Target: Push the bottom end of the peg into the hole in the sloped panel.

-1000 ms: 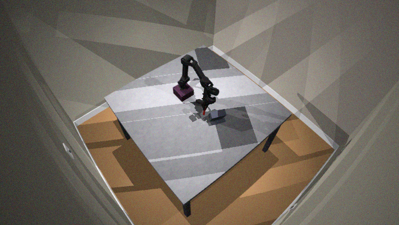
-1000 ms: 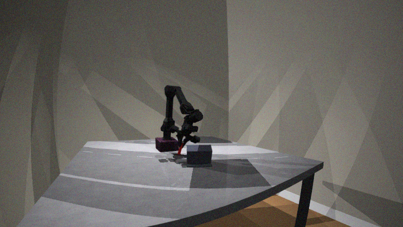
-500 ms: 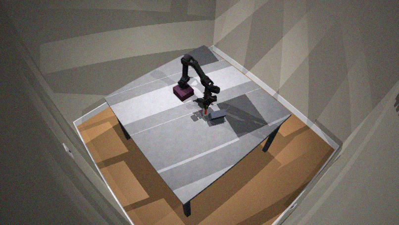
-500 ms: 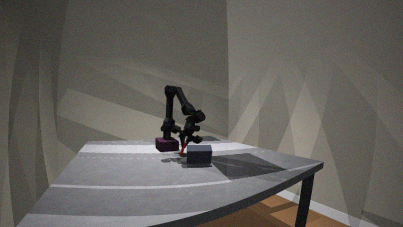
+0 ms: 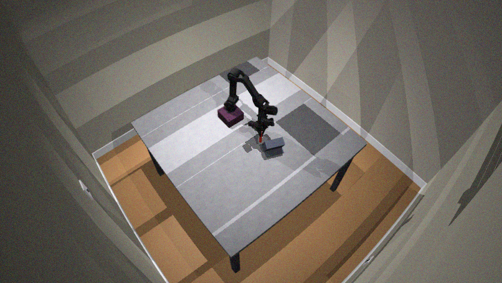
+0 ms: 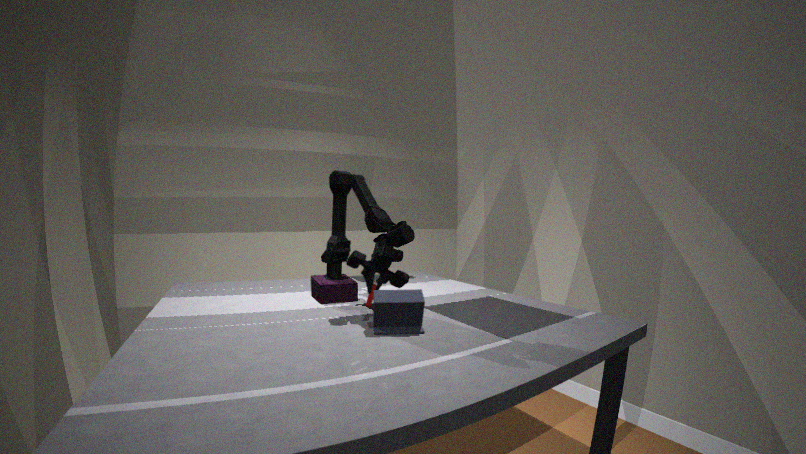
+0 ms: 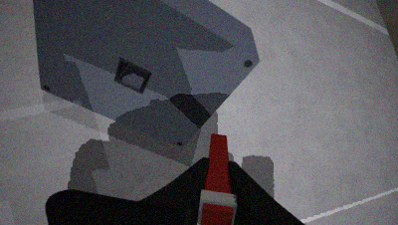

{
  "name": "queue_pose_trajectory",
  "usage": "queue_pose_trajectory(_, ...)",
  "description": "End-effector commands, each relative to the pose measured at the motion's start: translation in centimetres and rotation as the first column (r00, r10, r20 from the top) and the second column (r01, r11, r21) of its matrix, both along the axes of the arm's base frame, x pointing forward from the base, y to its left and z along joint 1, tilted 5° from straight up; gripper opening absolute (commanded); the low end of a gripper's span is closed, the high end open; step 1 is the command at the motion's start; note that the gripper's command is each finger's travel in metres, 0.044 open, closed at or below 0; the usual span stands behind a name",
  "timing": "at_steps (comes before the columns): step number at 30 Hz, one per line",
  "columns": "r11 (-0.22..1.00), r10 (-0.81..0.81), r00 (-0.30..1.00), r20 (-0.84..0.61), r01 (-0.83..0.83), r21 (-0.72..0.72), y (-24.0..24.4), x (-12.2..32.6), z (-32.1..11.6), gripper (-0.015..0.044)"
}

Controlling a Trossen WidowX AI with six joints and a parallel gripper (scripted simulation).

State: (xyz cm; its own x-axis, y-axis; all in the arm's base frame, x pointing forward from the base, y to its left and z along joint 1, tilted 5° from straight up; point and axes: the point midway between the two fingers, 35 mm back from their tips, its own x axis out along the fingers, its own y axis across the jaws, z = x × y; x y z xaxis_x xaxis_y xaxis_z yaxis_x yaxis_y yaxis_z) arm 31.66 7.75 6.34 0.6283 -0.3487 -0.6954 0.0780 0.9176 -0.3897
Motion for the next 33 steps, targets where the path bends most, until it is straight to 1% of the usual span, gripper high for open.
queue_pose_trajectory(1, 1.000, -0.006, 1.000, 0.022, 0.006, 0.005, 0.3, -0.3, -0.1, 0.0000)
queue_pose_trajectory(33, 0.997, -0.030, 0.979, 0.202, 0.015, 0.077, 3.3, -2.0, 0.1, 0.0000)
